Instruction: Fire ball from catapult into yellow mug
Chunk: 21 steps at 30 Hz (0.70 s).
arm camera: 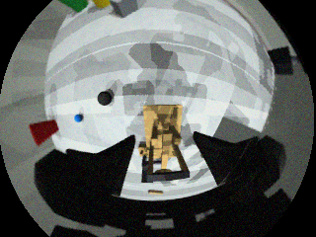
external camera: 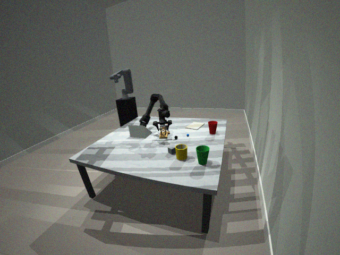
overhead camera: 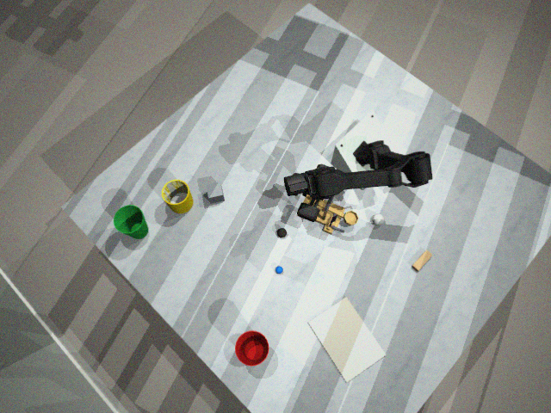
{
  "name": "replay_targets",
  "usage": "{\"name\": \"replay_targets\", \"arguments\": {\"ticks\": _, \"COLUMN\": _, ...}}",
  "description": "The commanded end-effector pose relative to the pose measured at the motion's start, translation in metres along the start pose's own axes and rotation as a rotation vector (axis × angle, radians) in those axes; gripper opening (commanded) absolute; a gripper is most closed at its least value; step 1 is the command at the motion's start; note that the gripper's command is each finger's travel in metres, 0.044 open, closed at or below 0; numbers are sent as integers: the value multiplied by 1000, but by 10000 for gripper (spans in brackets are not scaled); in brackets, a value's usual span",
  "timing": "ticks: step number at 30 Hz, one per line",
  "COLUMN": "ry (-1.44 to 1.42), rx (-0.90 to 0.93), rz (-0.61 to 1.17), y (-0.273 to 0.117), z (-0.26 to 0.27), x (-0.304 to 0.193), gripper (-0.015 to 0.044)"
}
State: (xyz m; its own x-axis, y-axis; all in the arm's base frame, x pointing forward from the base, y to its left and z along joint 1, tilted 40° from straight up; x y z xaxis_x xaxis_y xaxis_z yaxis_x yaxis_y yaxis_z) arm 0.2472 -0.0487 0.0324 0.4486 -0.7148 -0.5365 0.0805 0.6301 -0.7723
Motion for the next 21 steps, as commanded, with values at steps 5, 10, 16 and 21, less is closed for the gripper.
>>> {"name": "replay_targets", "arguments": {"ticks": 5, "ry": 10, "rx": 2, "rz": 9, "y": 16, "z": -1, "x": -2, "gripper": 440}}
{"name": "replay_targets", "arguments": {"ticks": 10, "ry": 10, "rx": 3, "rz": 9, "y": 24, "z": -1, "x": -2, "gripper": 440}}
{"name": "replay_targets", "arguments": {"ticks": 16, "ry": 9, "rx": 3, "rz": 10, "y": 33, "z": -2, "x": -3, "gripper": 440}}
{"name": "replay_targets", "arguments": {"ticks": 21, "ry": 9, "rx": 4, "rz": 11, "y": 39, "z": -2, "x": -4, "gripper": 440}}
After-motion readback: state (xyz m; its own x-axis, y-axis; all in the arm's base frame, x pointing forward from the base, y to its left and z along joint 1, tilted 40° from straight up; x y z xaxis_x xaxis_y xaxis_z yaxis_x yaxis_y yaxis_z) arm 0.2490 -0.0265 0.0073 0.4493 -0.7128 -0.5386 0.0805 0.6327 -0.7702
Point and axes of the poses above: the point midway between the two fingers, 35 mm back from their tips, its own y axis out along the fingers, its own z axis across the jaws, x = y × z, the point moved 1 cm from there along -y, back along the fingers, and after that the axes turned 9 degrees about -y, right-handed, at the moved point
